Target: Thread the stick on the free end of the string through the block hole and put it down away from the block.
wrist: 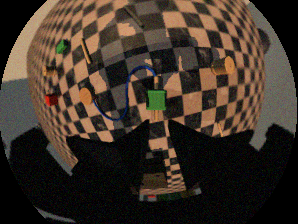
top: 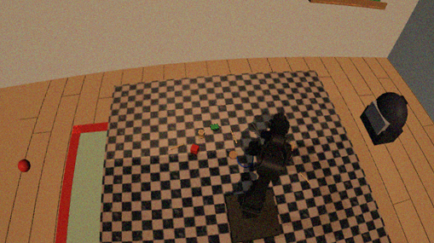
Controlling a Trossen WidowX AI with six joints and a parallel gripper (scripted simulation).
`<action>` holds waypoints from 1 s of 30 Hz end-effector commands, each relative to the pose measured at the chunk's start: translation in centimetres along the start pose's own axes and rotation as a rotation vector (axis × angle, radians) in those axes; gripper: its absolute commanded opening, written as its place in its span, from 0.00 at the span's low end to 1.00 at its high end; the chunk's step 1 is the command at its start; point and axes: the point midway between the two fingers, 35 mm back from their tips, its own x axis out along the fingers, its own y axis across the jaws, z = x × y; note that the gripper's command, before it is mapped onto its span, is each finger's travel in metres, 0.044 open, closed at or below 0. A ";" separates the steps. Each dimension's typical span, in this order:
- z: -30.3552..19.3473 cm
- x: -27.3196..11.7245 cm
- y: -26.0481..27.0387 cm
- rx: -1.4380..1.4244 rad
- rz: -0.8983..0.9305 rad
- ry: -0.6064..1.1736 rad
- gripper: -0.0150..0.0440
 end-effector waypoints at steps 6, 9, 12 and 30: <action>-0.1 1.7 0.0 -0.003 -0.002 0.005 0.46; -0.2 2.2 0.0 -0.003 -0.002 0.005 0.46; -0.2 2.7 0.0 -0.003 -0.002 0.005 0.46; -0.5 4.7 0.1 -0.003 -0.002 0.006 0.46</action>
